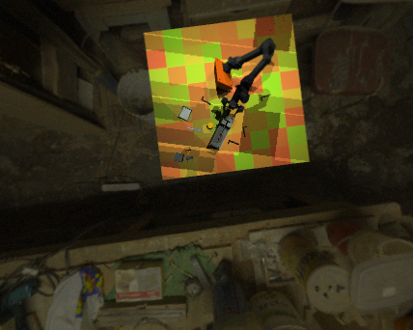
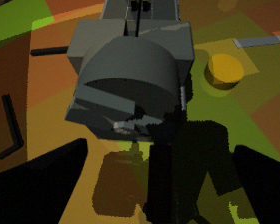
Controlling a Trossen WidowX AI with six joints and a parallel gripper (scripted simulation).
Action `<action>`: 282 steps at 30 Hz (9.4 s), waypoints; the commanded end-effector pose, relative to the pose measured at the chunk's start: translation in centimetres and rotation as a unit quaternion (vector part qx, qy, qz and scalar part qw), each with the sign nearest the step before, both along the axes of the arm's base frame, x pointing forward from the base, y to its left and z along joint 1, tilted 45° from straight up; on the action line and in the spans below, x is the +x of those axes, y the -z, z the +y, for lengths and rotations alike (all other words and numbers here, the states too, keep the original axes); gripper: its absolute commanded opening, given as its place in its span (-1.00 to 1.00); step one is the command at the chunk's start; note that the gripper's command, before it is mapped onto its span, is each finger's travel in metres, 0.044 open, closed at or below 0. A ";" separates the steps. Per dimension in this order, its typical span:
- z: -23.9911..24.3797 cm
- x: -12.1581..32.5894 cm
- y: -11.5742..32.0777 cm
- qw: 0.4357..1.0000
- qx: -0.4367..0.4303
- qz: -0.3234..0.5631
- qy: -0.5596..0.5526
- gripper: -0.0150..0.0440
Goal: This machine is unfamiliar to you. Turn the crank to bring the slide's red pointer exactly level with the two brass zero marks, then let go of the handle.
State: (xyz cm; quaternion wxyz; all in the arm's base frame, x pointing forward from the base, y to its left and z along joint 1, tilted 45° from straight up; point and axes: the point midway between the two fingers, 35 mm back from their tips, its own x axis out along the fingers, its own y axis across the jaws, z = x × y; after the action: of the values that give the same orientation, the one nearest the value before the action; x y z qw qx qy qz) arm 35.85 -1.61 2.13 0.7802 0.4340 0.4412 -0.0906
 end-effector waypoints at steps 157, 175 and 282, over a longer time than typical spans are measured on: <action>6.6 1.8 2.1 1.000 0.002 0.000 0.003 -0.49; 6.6 1.9 1.9 1.000 0.002 0.000 0.003 -0.49; 6.8 2.1 1.4 1.000 0.002 0.000 0.003 -0.49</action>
State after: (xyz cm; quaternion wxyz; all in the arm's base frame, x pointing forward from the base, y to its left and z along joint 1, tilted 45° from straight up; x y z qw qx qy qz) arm 37.51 4.84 0.00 0.7757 0.4339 0.4467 -0.1024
